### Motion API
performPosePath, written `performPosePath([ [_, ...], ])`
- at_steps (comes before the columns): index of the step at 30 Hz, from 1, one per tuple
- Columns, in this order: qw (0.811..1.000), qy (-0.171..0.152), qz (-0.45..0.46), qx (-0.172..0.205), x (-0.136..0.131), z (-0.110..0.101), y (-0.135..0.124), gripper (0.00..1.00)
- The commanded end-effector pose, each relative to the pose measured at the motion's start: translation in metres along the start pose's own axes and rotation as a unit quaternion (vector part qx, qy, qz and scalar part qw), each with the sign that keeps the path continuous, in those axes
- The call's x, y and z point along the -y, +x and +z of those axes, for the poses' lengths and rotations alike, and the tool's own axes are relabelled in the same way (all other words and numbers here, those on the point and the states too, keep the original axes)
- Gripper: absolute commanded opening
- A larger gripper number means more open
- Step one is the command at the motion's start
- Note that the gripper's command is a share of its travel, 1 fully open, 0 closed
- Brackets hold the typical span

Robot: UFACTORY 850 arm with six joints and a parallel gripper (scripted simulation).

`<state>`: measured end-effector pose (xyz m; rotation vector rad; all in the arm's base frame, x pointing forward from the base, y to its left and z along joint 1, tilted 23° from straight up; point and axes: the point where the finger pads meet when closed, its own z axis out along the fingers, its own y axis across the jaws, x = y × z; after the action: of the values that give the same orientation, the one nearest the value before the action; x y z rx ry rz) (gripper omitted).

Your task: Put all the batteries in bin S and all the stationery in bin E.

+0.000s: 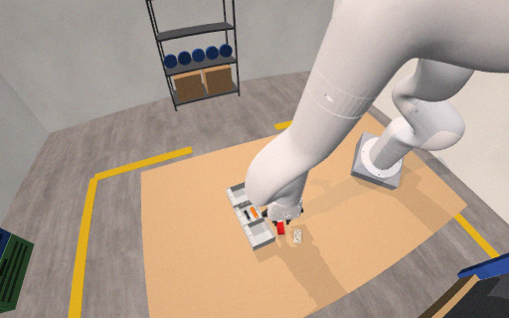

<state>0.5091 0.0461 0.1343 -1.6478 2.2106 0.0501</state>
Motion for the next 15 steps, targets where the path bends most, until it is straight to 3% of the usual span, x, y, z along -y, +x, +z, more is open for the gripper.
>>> performPosePath([
  [1, 1.0, 0.006, -0.001, 0.003, 0.002, 0.018, -0.001, 0.38],
  [15, 1.0, 0.006, -0.001, 0.003, 0.002, 0.032, -0.001, 0.38],
])
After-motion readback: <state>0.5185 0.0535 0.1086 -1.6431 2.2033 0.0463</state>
